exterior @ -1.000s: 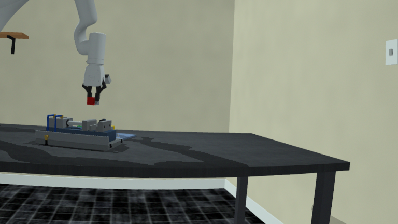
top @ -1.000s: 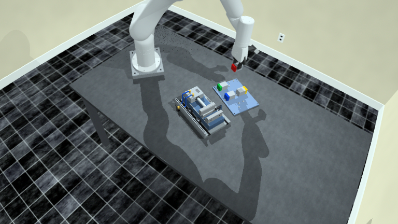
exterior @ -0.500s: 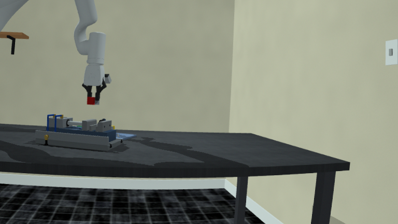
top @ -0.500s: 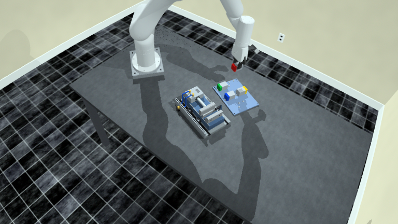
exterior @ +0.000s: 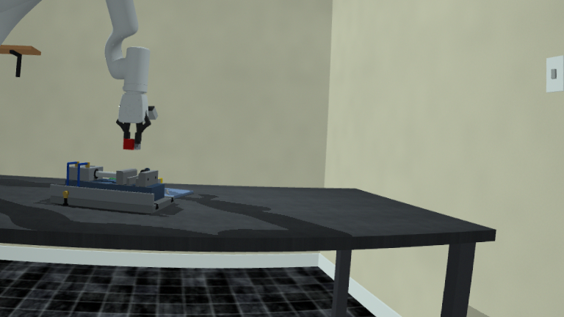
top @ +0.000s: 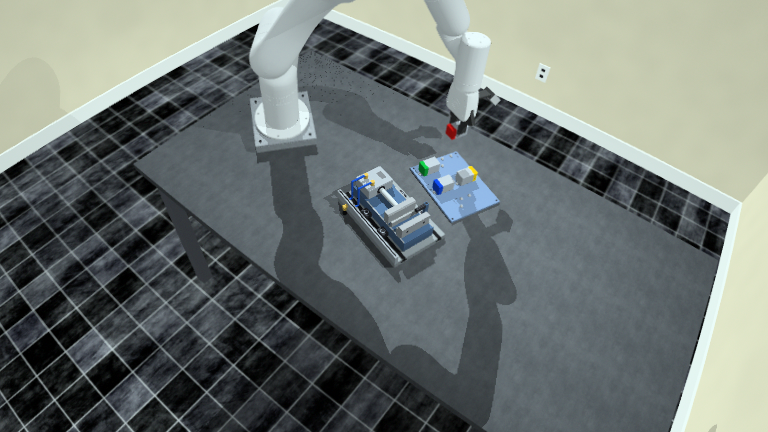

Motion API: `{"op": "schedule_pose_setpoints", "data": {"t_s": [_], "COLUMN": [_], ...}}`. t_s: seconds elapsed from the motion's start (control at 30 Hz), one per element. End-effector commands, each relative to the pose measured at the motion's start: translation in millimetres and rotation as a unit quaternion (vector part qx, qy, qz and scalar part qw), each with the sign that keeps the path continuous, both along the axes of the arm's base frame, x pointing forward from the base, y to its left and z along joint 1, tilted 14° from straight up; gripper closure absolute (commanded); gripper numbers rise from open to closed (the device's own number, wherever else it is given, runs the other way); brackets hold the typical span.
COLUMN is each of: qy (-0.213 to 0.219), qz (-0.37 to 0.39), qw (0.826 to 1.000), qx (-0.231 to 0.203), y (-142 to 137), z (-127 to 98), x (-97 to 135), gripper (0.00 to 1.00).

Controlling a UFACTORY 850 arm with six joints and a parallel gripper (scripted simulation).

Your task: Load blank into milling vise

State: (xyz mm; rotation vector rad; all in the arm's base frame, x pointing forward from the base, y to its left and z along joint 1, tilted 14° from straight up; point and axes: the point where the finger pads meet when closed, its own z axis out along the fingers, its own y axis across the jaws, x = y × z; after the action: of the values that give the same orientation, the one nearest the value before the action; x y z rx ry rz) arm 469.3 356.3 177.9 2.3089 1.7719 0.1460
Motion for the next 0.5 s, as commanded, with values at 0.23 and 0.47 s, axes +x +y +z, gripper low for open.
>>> {"op": "schedule_pose_setpoints", "data": {"t_s": [0.23,0.47], "qy": [-0.001,-0.001], "qz": [0.000,0.000], "qw": [1.000,1.000], "qx": [0.001,0.001], "y": [0.6,0.4], "z": [-0.1,-1.7], "x": [0.8,1.1], "gripper": [1.00,1.00]}}
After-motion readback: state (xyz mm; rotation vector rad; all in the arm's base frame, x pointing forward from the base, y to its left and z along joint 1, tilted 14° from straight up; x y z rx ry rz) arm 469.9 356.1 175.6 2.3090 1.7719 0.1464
